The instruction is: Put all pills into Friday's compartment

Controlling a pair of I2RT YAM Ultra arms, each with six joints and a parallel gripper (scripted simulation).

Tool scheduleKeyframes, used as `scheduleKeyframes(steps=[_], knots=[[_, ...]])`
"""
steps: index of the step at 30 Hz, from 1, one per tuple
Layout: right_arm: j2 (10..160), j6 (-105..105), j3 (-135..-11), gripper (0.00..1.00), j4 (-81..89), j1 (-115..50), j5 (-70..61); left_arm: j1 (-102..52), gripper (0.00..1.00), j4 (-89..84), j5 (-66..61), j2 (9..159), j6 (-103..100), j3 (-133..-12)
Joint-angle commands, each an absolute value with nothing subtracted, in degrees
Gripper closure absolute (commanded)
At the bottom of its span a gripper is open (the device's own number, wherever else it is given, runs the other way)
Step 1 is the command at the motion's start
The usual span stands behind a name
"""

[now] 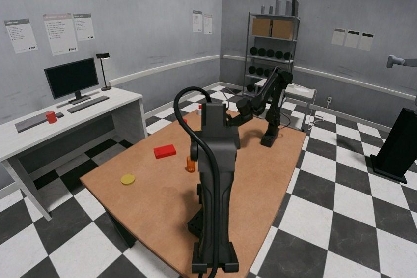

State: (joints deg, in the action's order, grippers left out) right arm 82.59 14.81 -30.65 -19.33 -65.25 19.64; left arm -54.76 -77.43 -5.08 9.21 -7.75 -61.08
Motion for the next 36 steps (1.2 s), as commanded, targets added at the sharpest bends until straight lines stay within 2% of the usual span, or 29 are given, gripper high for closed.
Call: scheduleKeyframes(steps=[1,13,29,32,36], knots=[[85.2,7.6,-35.4,0.0,-19.4,-65.9,11.2,-55.8,0.0,-78.0,-4.6,5.5,-8.4,-58.8],[91.7,2.9,-44.2,0.0,-16.4,-66.3,4.2,-56.7,0.0,-77.8,-4.6,1.5,-8.9,-56.5],[91.4,3.5,-44.5,0.0,-17.1,-66.3,5.0,-56.4,0.0,-77.6,-4.5,2.0,-8.5,-57.2],[92.0,5.0,-43.7,0.34,-20.5,-66.6,8.0,-56.4,0.0,-77.6,-4.5,2.0,-8.5,-57.2],[94.0,8.4,-43.0,0.35,-28.1,-68.7,16.2,-56.4,0.0,-77.6,-4.5,2.0,-8.5,-57.2]])
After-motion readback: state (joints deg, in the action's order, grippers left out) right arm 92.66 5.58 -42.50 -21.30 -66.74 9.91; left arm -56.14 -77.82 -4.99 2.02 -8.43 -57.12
